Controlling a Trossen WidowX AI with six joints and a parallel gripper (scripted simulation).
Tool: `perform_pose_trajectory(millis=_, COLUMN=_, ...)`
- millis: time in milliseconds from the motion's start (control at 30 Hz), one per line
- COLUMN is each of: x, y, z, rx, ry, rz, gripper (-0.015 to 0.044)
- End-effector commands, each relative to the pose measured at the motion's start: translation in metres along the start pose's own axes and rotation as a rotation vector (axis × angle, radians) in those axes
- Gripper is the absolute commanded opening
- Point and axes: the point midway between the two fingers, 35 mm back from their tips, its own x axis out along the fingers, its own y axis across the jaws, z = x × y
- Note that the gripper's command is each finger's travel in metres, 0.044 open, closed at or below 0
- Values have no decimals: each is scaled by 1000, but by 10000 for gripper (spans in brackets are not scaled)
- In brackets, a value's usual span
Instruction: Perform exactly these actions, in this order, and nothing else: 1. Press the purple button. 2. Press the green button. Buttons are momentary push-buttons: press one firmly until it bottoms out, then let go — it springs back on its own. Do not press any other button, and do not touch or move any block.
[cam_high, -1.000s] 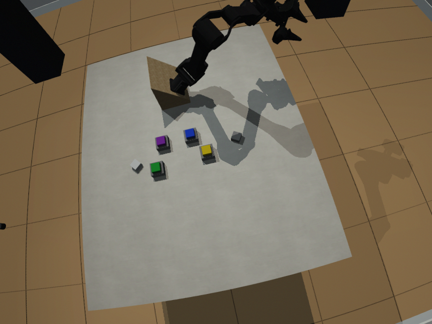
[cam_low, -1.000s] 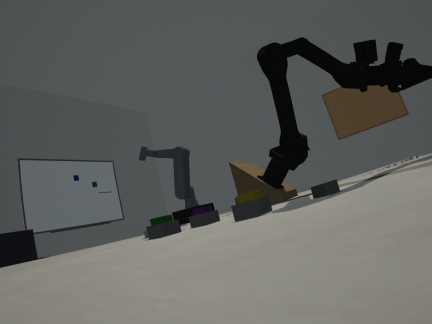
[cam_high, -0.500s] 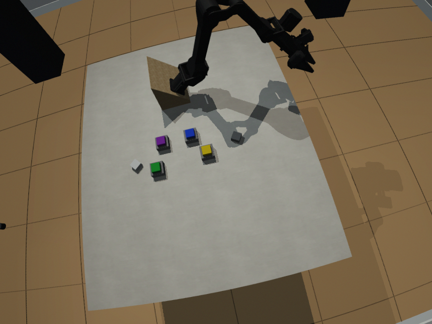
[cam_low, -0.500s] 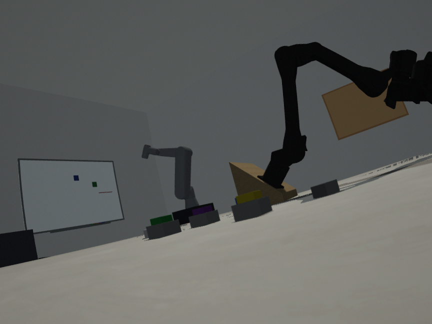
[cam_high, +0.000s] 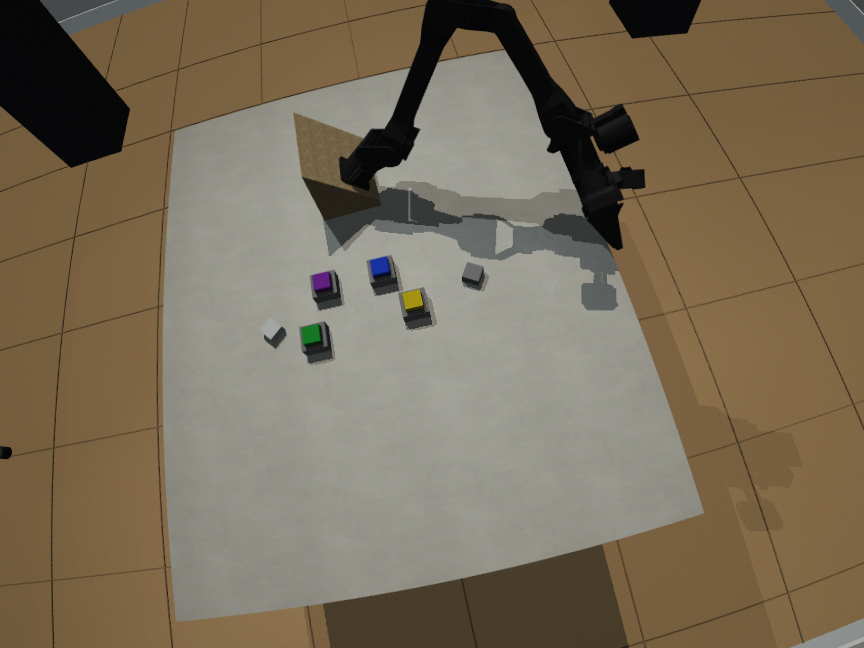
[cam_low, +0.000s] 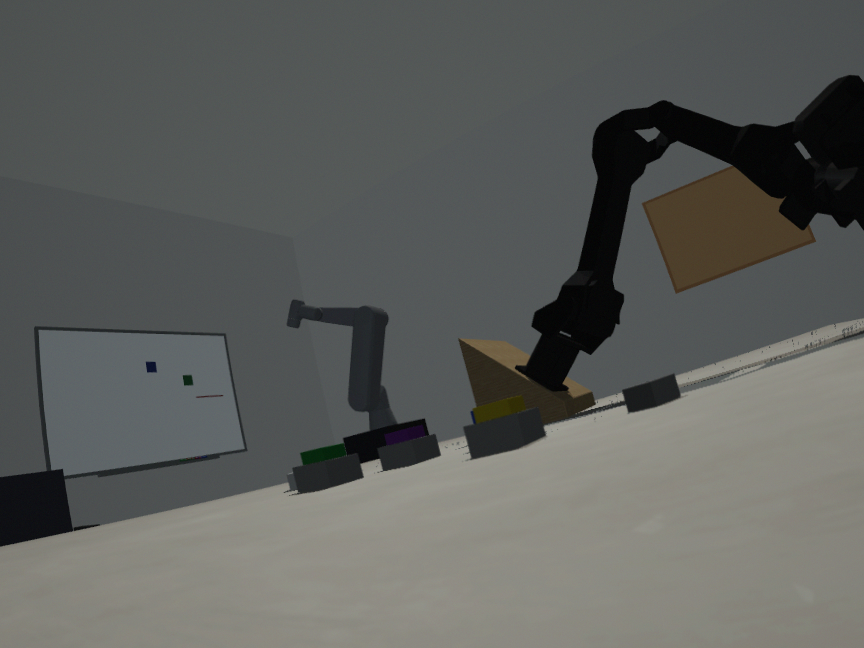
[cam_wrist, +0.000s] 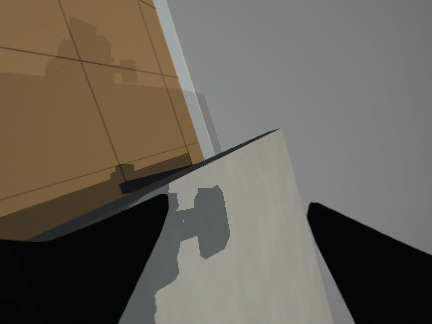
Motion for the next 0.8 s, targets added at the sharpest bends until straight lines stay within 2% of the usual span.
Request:
perform_pose_trajectory(millis=0, x=30, y=-25, z=-36, rx=-92, ry=137, rz=-26, gripper=400)
perform_pose_trajectory(millis=200, x=66, y=-75, z=-121, rx=-207, ry=437, rz=-20, gripper=400)
perform_pose_trajectory(millis=367, x=71, y=-121, z=-195, rx=-223, ry=690, rz=23, gripper=400)
perform_pose_trajectory(millis=567, x=49, y=-169, z=-280, rx=-139, ry=966, rz=115, gripper=400)
perform_pose_trajectory(millis=767, x=4, y=-204, z=-351, rx=49, ry=1179, rz=234, gripper=400)
